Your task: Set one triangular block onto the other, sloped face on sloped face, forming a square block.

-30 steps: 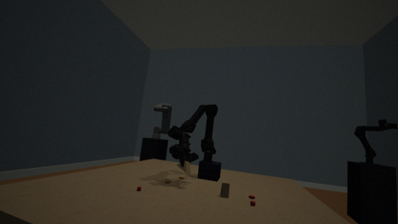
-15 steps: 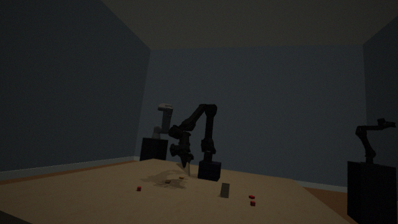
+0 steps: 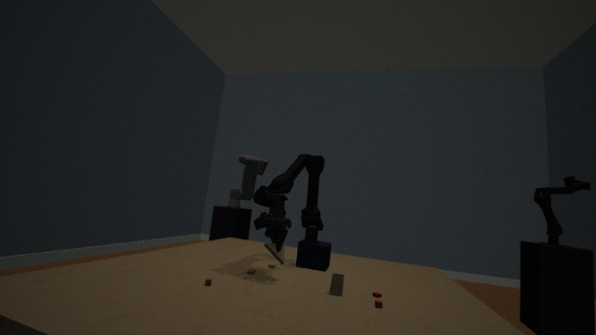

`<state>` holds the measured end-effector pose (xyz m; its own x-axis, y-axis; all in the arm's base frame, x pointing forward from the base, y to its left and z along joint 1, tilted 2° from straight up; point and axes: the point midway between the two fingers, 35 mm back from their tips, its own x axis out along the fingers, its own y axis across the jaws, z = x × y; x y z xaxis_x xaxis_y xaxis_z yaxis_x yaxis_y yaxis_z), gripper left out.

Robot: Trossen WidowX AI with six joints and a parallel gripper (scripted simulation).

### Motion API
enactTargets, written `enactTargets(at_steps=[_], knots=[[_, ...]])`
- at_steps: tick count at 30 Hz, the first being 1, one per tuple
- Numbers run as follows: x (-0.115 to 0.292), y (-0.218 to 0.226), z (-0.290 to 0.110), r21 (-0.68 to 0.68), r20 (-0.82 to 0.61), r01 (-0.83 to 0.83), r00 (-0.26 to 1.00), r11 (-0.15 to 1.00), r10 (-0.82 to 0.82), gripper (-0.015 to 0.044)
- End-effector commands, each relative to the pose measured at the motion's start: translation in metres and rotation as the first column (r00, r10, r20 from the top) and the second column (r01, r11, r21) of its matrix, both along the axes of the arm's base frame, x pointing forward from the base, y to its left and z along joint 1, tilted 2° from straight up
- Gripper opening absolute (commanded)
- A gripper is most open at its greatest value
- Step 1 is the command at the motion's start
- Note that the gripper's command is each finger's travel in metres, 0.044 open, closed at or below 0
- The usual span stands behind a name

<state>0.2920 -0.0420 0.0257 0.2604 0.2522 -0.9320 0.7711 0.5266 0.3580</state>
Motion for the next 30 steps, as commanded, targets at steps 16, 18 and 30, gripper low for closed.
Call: enactTargets(at_steps=[16, 18, 30], knots=[[0.002, 0.002, 0.005, -0.21, -0.071, -0.541, 0.839, 0.814, 0.539, 0.0], [0.002, 0.002, 0.006, -0.225, -0.086, -0.593, 0.802, 0.773, 0.591, 0.0], [0.003, 0.004, 0.012, -0.269, -0.193, -0.849, 0.51, 0.455, 0.838, 0.0]])
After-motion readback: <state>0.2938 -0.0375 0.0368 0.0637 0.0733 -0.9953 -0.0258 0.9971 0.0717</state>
